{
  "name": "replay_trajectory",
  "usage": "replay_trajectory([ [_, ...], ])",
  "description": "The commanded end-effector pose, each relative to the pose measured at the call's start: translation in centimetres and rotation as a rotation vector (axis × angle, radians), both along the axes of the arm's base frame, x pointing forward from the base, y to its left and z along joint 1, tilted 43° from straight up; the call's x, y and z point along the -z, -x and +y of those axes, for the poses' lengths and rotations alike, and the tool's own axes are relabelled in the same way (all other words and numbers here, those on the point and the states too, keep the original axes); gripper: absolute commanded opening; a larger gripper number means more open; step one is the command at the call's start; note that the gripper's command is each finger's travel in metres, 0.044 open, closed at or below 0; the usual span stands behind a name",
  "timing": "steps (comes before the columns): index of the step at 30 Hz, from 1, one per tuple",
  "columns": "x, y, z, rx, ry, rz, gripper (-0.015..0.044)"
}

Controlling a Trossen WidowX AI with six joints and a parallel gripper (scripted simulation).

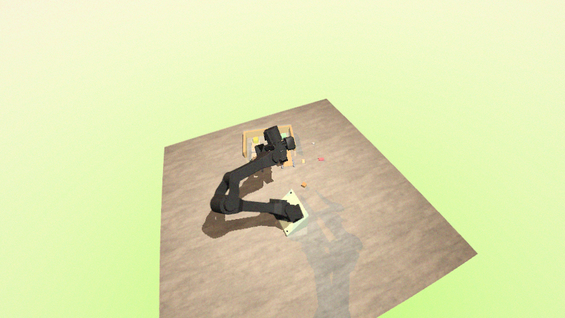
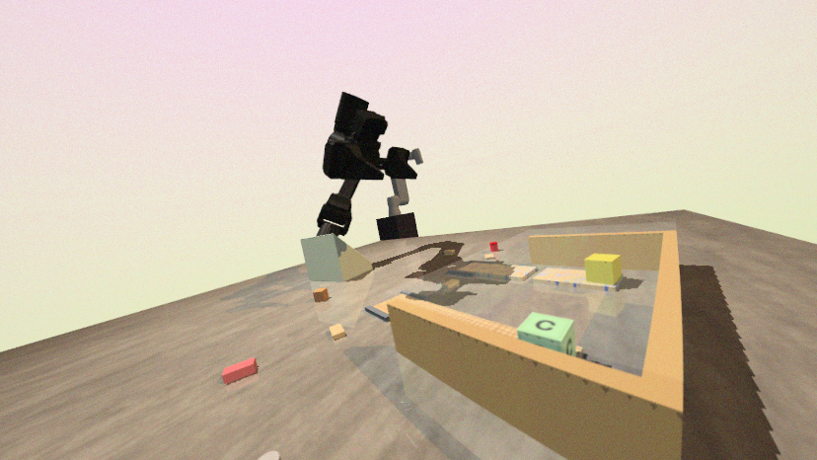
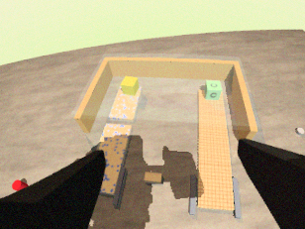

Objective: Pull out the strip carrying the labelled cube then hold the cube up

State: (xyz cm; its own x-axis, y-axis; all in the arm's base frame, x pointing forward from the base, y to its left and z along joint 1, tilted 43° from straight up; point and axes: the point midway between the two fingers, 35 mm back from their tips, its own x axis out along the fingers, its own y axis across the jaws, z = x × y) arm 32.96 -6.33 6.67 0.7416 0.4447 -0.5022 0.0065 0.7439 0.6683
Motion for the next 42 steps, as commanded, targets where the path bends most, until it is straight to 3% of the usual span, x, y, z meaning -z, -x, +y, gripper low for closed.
replay_trajectory([
  [1,-0.1,-0.1,0.0,-0.008,0.002,-0.002,0.0374],
  [15,9.0,-3.8,0.2,-0.267,-0.026,0.536,0.0006],
  [23,13.1,-2.7,1.8,-0.487,-0.067,0.819,0.0000],
  [42,14.8,-2.6,3.2,-0.492,-0.069,0.824,0.0000],
])
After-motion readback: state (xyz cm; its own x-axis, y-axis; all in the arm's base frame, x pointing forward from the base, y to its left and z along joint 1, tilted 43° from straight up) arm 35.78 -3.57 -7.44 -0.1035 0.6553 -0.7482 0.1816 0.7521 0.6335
